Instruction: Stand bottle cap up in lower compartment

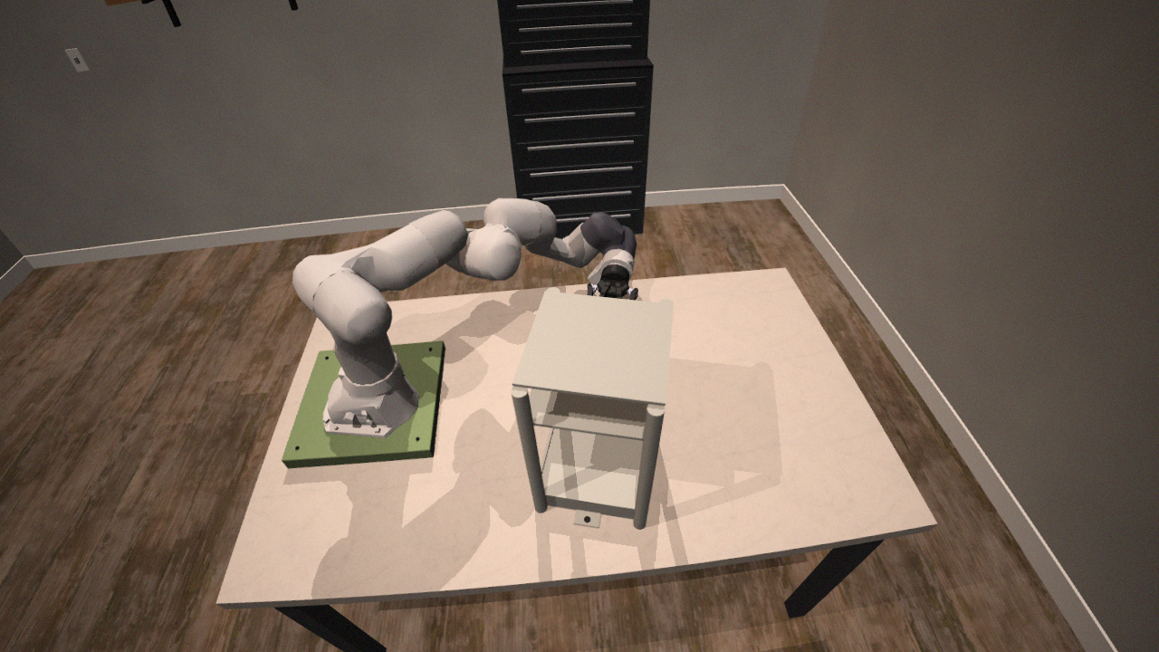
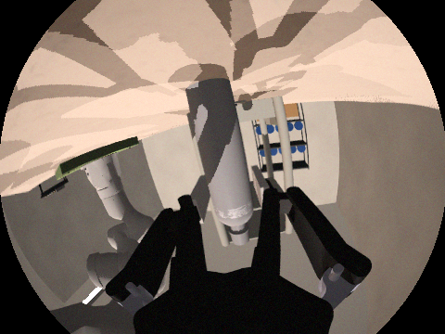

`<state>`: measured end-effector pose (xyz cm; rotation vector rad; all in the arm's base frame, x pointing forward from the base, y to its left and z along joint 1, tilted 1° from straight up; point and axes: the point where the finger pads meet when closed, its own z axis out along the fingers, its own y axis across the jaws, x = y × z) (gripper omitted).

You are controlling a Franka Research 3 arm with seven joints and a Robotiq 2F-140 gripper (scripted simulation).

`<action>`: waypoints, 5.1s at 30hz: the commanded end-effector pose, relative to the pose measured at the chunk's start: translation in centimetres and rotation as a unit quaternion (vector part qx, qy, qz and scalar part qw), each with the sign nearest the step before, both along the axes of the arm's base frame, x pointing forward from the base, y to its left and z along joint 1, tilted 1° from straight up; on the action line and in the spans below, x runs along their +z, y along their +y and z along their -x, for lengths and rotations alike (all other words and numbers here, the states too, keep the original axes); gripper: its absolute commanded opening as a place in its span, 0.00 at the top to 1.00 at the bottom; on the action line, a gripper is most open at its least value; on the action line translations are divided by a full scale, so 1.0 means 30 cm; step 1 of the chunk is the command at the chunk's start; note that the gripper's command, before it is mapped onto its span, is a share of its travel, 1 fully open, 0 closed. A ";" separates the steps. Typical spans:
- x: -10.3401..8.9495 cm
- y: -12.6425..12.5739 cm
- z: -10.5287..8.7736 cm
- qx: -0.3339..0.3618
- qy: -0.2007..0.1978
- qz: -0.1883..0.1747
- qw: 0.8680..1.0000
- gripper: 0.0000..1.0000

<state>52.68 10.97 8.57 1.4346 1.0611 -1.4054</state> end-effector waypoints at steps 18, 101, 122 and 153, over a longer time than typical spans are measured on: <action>0.004 -0.004 0.001 -0.002 0.002 0.002 1.000 0.62; 0.178 -0.006 0.002 -0.002 0.002 0.002 1.000 1.00; 0.249 -0.006 0.002 -0.002 0.002 0.002 1.000 1.00; 0.248 -0.080 0.024 -0.002 0.002 0.002 1.000 1.00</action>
